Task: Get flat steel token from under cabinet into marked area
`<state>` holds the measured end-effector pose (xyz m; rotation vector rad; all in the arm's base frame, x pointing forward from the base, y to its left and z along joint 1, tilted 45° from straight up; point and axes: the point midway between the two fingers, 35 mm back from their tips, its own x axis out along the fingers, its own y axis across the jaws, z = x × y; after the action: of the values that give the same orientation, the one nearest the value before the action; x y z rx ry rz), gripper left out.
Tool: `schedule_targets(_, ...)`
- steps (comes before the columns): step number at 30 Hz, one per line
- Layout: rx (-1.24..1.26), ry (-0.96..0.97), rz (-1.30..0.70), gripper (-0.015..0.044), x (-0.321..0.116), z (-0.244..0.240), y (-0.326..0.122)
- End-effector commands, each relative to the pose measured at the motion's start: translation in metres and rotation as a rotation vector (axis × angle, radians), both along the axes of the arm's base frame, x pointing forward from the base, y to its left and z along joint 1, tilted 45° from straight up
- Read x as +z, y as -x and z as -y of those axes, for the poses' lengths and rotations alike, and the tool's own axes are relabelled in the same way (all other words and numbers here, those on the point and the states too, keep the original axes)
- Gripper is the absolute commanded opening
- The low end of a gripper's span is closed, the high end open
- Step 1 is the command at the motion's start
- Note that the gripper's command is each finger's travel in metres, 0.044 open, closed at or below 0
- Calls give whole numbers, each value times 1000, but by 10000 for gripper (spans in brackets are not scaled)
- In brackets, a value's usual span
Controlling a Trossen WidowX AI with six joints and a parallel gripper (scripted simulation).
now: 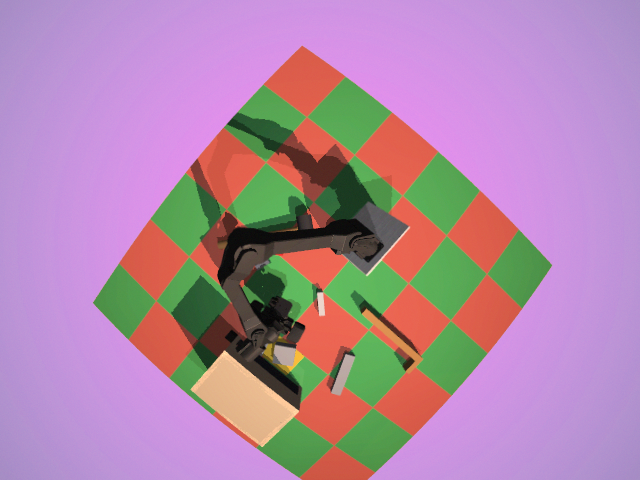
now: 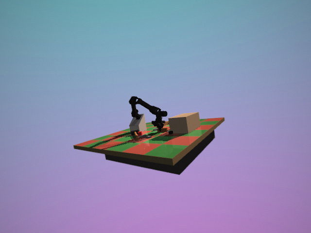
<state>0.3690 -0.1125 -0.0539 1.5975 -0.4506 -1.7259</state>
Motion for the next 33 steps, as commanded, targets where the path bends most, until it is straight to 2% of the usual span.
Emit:
schedule_targets(1, -2, -3, 16, 0, 0, -1, -9)
schedule_targets(33, -2, -4, 18, 0, -4, -7, -37)
